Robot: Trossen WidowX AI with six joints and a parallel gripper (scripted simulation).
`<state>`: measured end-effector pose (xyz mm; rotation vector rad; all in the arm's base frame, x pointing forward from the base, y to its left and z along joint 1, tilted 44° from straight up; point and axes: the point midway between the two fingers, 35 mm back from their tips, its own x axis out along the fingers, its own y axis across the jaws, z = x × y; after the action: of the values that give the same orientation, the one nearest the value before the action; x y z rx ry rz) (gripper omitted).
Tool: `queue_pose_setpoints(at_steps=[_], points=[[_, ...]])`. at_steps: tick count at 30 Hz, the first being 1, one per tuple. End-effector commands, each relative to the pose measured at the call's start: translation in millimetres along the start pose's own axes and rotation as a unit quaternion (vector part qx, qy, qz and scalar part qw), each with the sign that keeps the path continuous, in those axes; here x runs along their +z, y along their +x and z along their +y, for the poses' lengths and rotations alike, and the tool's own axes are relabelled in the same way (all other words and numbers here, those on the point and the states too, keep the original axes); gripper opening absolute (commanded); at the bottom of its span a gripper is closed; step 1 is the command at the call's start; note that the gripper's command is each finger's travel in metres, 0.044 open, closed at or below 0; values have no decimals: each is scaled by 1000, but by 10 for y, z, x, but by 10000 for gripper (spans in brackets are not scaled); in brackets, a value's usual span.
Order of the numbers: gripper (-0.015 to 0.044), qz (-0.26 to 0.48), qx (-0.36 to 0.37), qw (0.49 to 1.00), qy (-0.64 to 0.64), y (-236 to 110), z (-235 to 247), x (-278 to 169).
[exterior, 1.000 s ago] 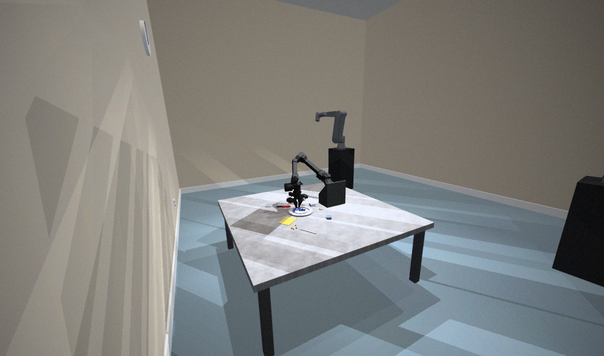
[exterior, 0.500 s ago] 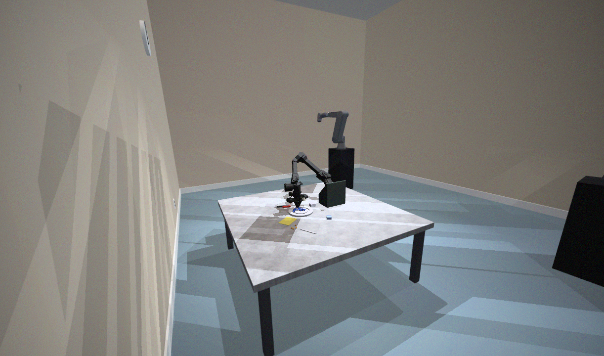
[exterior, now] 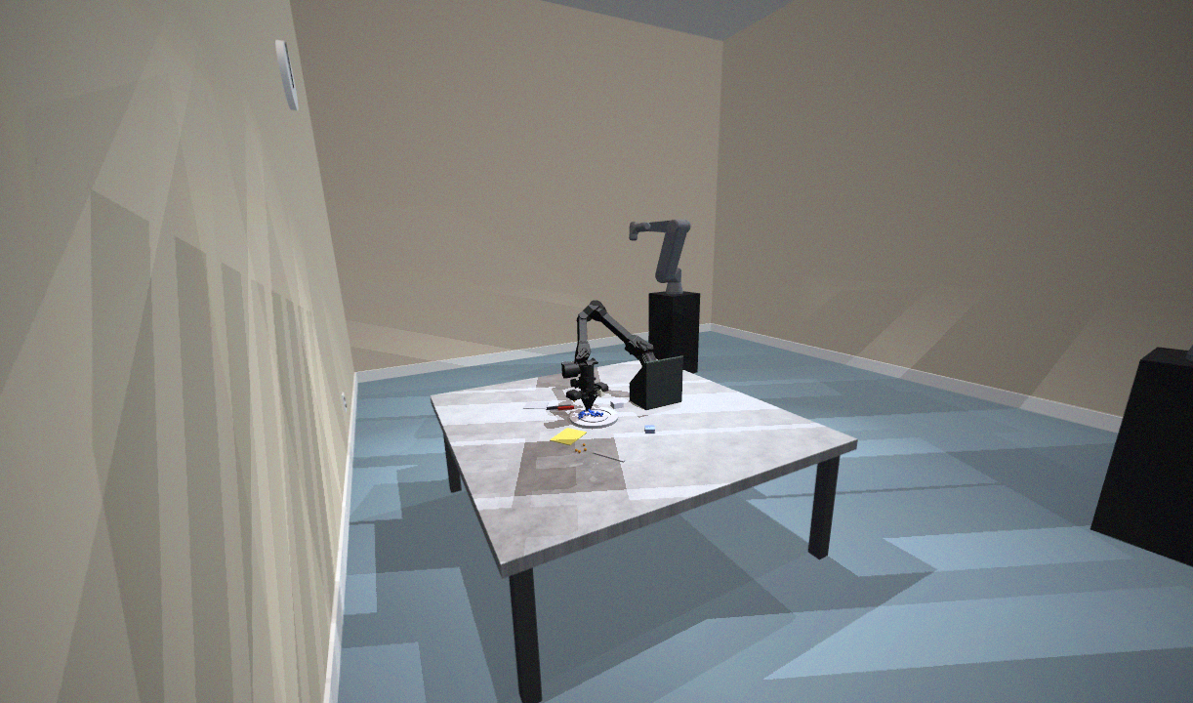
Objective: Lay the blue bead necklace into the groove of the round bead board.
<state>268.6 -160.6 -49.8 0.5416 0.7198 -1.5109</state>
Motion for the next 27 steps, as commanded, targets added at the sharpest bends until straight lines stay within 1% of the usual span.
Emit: queue_pose_setpoints(at_steps=[1, 13, 19, 27], points=[[0, 1, 2, 1000, 0, -48, 7, -6], [0, 0, 1, 1000, 0, -44, -93, 62], [0, 0, 1, 1000, 0, 31, -94, 62], [210, -2, 2, 1000, 2, -4, -86, 71]])
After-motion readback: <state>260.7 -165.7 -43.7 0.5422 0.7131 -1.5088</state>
